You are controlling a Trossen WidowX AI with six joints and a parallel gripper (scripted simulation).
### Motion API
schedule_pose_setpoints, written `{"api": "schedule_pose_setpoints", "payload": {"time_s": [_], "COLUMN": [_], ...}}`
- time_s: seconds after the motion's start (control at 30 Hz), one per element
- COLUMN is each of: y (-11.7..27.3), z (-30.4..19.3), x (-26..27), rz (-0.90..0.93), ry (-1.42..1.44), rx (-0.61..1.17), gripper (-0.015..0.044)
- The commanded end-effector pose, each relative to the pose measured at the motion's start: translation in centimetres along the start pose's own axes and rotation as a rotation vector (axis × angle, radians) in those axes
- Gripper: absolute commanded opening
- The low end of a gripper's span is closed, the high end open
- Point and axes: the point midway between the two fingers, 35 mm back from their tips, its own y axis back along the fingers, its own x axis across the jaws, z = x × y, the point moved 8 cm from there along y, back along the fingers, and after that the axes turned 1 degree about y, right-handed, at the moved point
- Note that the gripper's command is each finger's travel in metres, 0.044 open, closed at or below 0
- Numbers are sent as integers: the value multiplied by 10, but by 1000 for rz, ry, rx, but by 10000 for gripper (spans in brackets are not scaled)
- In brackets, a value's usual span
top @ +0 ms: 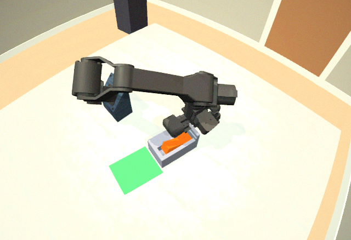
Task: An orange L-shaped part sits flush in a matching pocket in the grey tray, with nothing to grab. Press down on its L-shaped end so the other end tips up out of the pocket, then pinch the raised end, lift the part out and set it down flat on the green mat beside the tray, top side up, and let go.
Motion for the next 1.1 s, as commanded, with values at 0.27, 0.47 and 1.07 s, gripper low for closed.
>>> {"api": "schedule_pose_setpoints", "payload": {"time_s": [0.27,0.47,1.07], "y": [-14,-24,-40], "z": [-1,-1,-1], "x": [1,1,0], "rz": [-2,-2,-3], "ry": [7,7,7], "rx": [-10,-10,-10], "gripper": [180,180,180]}}
